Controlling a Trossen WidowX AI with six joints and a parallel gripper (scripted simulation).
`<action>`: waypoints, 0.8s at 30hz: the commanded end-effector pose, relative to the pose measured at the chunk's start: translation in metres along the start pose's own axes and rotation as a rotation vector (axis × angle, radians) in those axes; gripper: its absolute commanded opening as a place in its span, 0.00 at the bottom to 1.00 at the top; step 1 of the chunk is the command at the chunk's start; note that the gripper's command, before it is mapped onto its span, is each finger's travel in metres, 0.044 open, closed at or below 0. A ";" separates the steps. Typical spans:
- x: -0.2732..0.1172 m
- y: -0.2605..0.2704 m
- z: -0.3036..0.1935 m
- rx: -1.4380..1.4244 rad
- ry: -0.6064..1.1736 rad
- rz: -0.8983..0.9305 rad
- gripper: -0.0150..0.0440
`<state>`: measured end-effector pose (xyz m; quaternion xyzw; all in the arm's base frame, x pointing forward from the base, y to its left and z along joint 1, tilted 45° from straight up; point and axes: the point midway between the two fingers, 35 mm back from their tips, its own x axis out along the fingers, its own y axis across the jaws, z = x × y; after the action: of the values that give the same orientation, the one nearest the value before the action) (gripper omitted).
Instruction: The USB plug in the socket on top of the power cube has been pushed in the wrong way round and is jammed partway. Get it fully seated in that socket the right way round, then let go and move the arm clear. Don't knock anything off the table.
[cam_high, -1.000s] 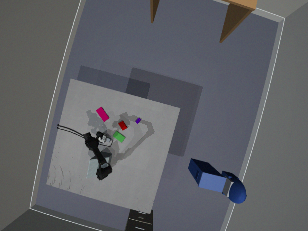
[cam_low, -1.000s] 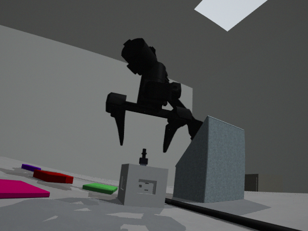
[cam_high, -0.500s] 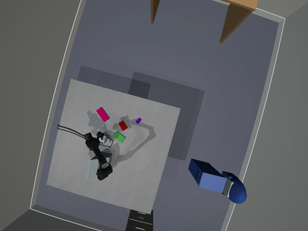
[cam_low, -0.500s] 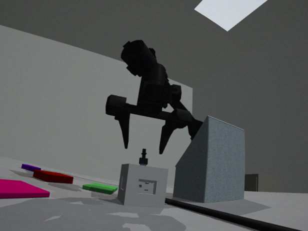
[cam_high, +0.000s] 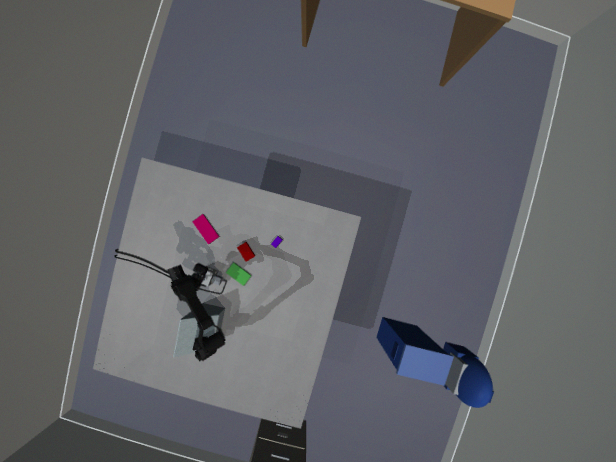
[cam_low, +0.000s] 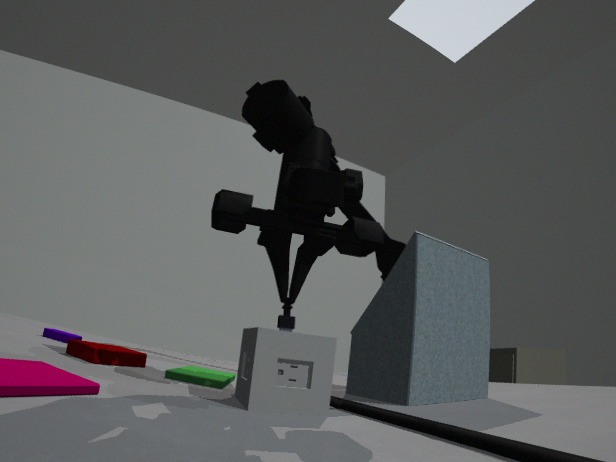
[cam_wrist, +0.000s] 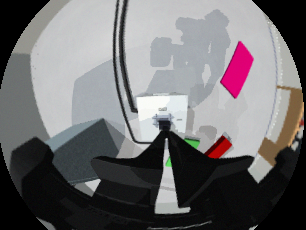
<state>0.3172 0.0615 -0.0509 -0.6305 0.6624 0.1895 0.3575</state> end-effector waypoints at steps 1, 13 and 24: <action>0.000 0.000 0.000 0.001 0.000 0.000 0.25; 0.000 0.000 0.000 0.001 0.000 0.000 0.25; -0.007 0.000 0.000 0.000 -0.001 0.000 0.25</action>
<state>0.3159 0.0640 -0.0488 -0.6319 0.6626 0.1909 0.3539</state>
